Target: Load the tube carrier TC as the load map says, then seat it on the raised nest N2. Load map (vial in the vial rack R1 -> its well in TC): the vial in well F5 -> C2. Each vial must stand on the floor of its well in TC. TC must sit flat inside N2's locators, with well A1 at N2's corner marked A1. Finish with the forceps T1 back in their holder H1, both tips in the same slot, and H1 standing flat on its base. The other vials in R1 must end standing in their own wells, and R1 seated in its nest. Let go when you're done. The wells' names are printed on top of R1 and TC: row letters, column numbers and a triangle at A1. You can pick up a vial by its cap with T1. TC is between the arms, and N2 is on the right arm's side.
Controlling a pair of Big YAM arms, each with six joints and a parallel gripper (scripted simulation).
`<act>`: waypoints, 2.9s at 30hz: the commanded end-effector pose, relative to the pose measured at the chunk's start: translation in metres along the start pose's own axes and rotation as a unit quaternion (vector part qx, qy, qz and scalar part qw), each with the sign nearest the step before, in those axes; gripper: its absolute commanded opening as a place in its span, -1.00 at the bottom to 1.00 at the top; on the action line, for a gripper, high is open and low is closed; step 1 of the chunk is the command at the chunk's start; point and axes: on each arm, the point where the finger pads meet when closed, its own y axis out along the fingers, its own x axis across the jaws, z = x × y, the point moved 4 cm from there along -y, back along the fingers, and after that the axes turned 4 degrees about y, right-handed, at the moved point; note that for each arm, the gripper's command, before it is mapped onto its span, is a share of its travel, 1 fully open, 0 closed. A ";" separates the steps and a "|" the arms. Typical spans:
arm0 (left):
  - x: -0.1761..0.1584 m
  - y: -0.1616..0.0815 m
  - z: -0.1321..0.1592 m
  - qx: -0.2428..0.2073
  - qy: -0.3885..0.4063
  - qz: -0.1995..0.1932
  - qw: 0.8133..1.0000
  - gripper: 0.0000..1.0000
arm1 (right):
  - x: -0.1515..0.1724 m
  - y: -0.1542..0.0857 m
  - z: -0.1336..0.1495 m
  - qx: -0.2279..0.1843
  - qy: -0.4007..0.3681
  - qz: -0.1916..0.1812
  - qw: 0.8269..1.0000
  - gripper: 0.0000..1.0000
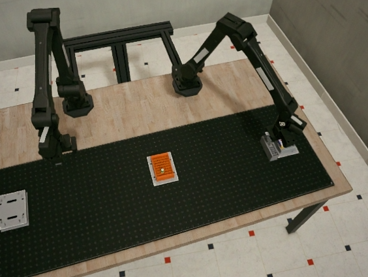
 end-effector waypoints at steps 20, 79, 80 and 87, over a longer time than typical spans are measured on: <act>0.008 -0.011 -0.007 -0.012 -0.001 -0.010 1.000 -0.54 | 0.000 0.000 -0.001 0.007 -0.004 -0.002 1.000 1.00; 0.019 -0.110 -0.008 -0.026 -0.004 -0.024 0.999 -0.52 | 0.000 0.000 -0.001 0.007 -0.004 -0.002 1.000 1.00; 0.019 -0.112 -0.008 -0.026 -0.004 -0.024 0.999 -0.52 | 0.000 0.000 -0.001 0.007 -0.004 -0.002 1.000 1.00; 0.019 -0.112 -0.008 -0.028 -0.004 -0.025 0.999 -0.52 | 0.000 0.000 -0.001 0.007 -0.004 -0.002 1.000 1.00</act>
